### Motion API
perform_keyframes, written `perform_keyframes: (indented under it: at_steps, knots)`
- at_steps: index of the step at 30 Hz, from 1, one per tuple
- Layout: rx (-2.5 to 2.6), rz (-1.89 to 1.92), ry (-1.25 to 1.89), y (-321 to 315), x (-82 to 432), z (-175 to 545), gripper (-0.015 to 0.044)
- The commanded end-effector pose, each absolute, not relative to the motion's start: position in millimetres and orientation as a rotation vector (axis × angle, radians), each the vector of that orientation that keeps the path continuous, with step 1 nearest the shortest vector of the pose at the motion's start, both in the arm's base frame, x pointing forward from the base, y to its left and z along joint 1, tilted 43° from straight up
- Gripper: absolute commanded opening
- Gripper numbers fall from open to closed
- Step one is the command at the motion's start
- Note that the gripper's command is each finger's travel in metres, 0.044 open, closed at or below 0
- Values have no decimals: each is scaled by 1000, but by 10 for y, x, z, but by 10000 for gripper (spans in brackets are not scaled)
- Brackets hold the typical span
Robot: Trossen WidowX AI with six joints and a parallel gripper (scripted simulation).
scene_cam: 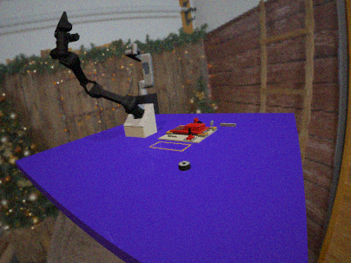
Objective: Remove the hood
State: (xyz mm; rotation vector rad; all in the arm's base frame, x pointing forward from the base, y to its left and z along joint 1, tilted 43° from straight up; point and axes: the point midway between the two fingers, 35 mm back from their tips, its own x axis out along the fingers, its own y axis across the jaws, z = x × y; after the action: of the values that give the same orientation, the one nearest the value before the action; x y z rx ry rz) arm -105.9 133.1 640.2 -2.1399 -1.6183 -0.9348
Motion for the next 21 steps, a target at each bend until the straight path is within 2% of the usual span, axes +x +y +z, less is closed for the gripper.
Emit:
perform_keyframes:
  at_steps: [1, 11, 21]
  knots:
    - [-2056, -855, -1524, 1200, -747, 6491, 440]
    - [-1877, -493, -1344, 961, 382, 6499, 440]
    - [-1648, -222, -1120, 810, 1260, 6354, 440]
